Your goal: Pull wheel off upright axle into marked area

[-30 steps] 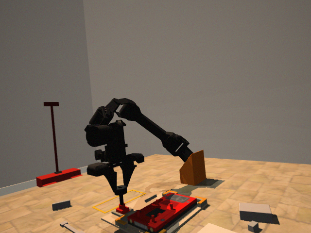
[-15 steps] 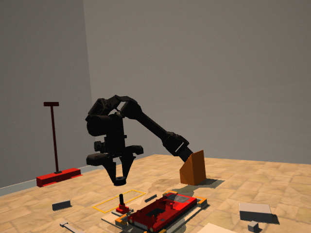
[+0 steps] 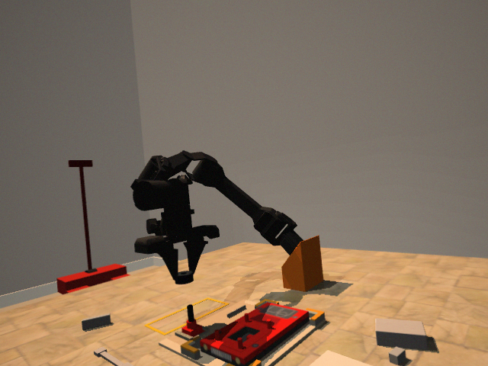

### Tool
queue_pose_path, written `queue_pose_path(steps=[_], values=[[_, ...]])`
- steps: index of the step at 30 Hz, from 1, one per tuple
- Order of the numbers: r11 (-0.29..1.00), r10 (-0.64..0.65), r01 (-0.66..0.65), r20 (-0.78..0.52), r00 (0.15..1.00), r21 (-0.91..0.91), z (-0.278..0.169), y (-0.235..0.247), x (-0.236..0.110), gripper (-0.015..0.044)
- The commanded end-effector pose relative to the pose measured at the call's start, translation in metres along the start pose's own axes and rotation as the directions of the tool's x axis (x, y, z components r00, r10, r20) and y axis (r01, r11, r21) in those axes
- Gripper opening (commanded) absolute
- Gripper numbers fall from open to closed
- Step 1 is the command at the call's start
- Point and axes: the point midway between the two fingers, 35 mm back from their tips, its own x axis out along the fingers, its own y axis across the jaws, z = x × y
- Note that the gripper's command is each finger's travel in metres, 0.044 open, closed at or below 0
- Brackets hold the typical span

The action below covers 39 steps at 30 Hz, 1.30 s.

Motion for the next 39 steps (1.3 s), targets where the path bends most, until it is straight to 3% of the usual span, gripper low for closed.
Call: queue_pose_path(steps=[1, 23, 39], values=[[1.0, -0.001, 0.001, 0.004, 1.0, -0.007, 0.011, -0.008, -0.001, 0.0], [1.0, -0.001, 0.001, 0.006, 1.0, -0.005, 0.053, -0.041, -0.001, 0.0], [1.0, 0.0, 0.0, 0.003, 1.0, -0.004, 0.053, -0.038, 0.045, 0.0]])
